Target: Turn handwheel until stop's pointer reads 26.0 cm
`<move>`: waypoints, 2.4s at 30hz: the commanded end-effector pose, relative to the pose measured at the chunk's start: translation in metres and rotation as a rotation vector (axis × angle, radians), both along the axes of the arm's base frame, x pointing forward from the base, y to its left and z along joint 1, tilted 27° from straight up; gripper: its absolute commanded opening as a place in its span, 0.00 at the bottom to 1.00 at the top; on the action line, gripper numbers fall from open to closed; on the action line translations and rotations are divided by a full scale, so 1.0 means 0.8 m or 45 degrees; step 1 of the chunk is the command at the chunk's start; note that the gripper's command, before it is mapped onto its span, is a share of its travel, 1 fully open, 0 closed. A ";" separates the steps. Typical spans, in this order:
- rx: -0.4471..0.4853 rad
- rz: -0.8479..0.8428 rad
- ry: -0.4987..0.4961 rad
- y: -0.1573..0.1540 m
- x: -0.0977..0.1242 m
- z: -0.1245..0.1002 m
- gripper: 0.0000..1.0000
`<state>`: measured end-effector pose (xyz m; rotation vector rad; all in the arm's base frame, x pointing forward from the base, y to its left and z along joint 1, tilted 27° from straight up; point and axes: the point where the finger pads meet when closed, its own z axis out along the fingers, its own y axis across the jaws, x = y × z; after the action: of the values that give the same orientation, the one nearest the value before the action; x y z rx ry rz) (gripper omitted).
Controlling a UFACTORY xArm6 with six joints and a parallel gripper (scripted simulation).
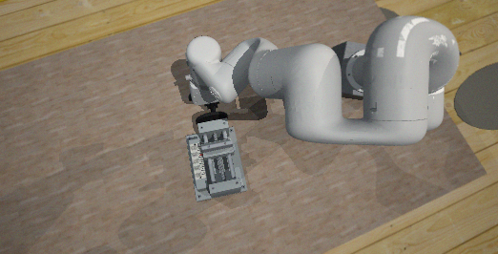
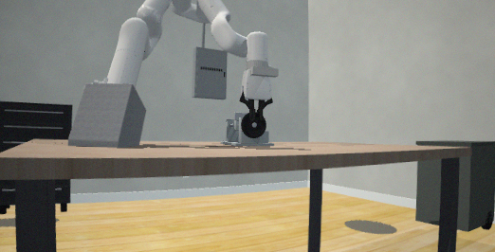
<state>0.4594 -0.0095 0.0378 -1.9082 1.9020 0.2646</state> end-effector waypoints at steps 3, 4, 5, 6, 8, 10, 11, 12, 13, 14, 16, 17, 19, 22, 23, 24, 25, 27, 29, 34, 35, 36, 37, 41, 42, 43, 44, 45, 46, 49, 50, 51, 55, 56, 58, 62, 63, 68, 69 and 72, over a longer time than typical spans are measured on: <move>-0.001 -0.001 -0.005 0.000 -0.001 0.001 0.06; -0.001 -0.001 -0.005 0.000 -0.001 0.001 0.06; -0.001 -0.001 -0.005 0.000 -0.001 0.000 0.06; -0.001 -0.001 -0.005 0.000 -0.002 0.000 0.06; -0.001 -0.001 -0.005 0.000 -0.002 0.000 0.06; -0.001 -0.001 -0.005 0.000 -0.003 -0.001 0.06; -0.001 -0.001 -0.005 0.000 -0.004 -0.001 0.06; -0.001 -0.001 -0.005 0.000 -0.004 -0.001 0.06; -0.001 -0.001 -0.005 0.000 -0.004 -0.001 0.06; -0.001 -0.001 -0.005 0.000 -0.005 -0.001 0.06; -0.001 -0.001 -0.005 0.000 -0.005 -0.001 0.06; -0.001 -0.001 -0.005 0.000 -0.005 -0.001 0.06; -0.001 -0.001 -0.005 0.001 -0.005 -0.002 0.06; -0.001 -0.001 -0.005 0.001 -0.006 -0.002 0.06; -0.001 -0.001 -0.005 0.001 -0.007 -0.002 0.06; -0.001 -0.001 -0.005 0.001 -0.007 -0.002 0.06; -0.001 -0.001 -0.005 0.001 -0.007 -0.003 0.06; -0.001 -0.001 -0.005 0.001 -0.008 -0.003 0.06; -0.001 -0.001 -0.005 0.001 -0.008 -0.003 0.06; -0.001 -0.001 -0.005 0.001 -0.009 -0.004 0.06; -0.001 -0.001 -0.005 0.002 -0.009 -0.004 0.06; -0.001 -0.001 -0.005 0.002 -0.009 -0.004 0.06; -0.001 -0.001 -0.005 0.002 -0.009 -0.004 0.06; -0.001 -0.001 -0.005 0.002 -0.010 -0.005 0.06; -0.001 -0.001 -0.005 0.002 -0.010 -0.005 0.06; -0.001 -0.001 -0.005 0.002 -0.010 -0.005 0.06; -0.001 -0.001 -0.005 0.002 -0.010 -0.005 0.06; -0.001 -0.001 -0.005 0.002 -0.011 -0.005 0.06; -0.001 -0.001 -0.005 0.002 -0.011 -0.005 0.06; -0.001 -0.001 -0.005 0.002 -0.011 -0.005 0.06; -0.001 -0.001 -0.005 0.002 -0.011 -0.005 0.06; -0.001 -0.001 -0.005 0.002 -0.011 -0.006 0.06; -0.001 -0.001 -0.005 0.002 -0.011 -0.006 0.06; -0.001 -0.001 -0.005 0.002 -0.012 -0.006 0.06; -0.001 -0.001 -0.005 0.002 -0.012 -0.006 0.06; -0.001 -0.001 -0.005 0.002 -0.012 -0.006 0.06; -0.001 -0.001 -0.005 0.002 -0.012 -0.006 0.06; -0.001 -0.001 -0.005 0.003 -0.012 -0.006 0.06; -0.001 -0.001 -0.005 0.003 -0.012 -0.006 0.06; -0.001 -0.001 -0.005 0.003 -0.012 -0.007 0.06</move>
<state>0.4488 -0.0070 0.0317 -1.9080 1.9016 0.2631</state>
